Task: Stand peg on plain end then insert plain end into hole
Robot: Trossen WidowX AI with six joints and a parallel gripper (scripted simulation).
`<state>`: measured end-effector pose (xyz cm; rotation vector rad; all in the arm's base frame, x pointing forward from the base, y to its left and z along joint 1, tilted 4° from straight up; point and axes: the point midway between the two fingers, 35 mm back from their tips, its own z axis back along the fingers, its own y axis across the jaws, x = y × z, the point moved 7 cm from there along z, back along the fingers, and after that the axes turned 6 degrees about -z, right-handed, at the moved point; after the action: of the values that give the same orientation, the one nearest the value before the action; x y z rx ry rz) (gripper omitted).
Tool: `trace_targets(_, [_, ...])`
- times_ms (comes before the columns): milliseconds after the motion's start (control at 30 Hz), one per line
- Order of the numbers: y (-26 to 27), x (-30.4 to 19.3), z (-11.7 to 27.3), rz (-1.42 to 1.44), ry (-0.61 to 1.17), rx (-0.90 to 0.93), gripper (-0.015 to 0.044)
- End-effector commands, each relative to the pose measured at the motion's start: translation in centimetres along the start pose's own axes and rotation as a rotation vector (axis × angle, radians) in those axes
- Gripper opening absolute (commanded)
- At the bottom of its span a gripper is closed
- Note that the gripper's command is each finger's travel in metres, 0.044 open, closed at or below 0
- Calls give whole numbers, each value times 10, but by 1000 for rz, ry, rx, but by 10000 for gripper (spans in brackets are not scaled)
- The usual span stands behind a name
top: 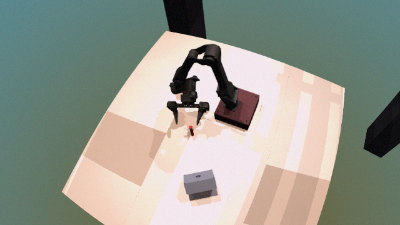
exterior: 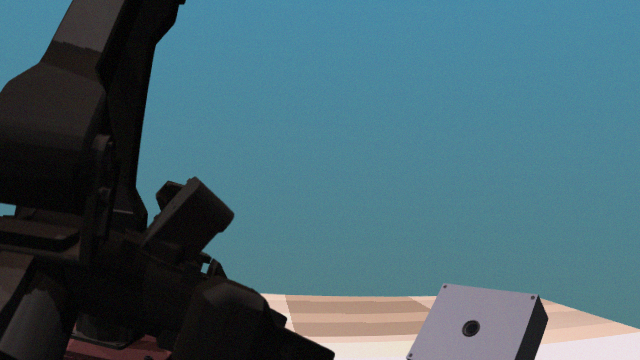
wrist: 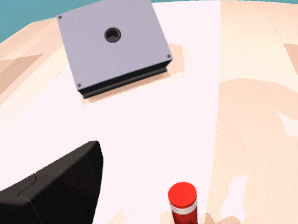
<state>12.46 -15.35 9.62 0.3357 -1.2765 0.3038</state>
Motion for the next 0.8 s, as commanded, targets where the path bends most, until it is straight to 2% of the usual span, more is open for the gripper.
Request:
trace_targets(0, [8, 61, 21, -5, 15, -19, 440])
trace_targets(200, [29, 107, 34, -15, 21, -32, 440])
trace_targets(500, [29, 107, 33, -17, 25, -29, 440])
trace_targets(767, [33, 101, 16, -66, 218, 118, 440])
